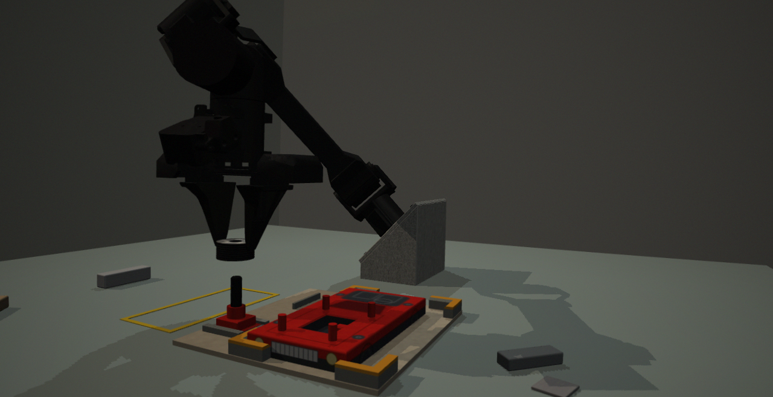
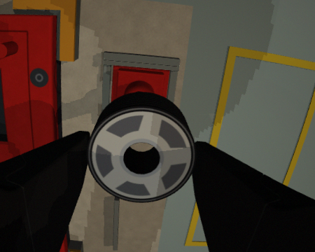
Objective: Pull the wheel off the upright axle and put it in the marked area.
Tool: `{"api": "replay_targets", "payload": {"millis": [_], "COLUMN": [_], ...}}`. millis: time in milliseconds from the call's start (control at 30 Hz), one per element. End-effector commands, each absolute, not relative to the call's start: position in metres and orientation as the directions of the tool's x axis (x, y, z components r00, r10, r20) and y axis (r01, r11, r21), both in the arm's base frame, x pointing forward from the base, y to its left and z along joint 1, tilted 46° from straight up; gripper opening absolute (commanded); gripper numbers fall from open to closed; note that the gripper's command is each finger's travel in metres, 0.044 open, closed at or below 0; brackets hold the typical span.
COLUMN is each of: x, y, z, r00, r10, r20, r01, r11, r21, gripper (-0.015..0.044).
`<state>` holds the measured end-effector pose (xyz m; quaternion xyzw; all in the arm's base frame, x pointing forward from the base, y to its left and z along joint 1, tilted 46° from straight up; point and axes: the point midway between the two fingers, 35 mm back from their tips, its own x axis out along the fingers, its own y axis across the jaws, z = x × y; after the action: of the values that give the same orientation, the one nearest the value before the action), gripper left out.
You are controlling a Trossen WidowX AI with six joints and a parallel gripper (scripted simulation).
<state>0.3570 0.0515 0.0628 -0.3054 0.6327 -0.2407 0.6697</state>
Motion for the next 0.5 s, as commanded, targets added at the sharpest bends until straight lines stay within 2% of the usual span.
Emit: {"api": "replay_targets", "payload": {"millis": [0,467], "x": [0.356,0.343], "y": [0.063,0.035], "z": [0.073,0.098], "r00": [0.086,0.087], "r10": [-0.705,-0.706], "r20": [-0.704,-0.702], "r01": [-0.061,-0.065], "r11": [0.702,0.7], "r21": [-0.71,-0.712], "gripper": [0.0,0.0]}}
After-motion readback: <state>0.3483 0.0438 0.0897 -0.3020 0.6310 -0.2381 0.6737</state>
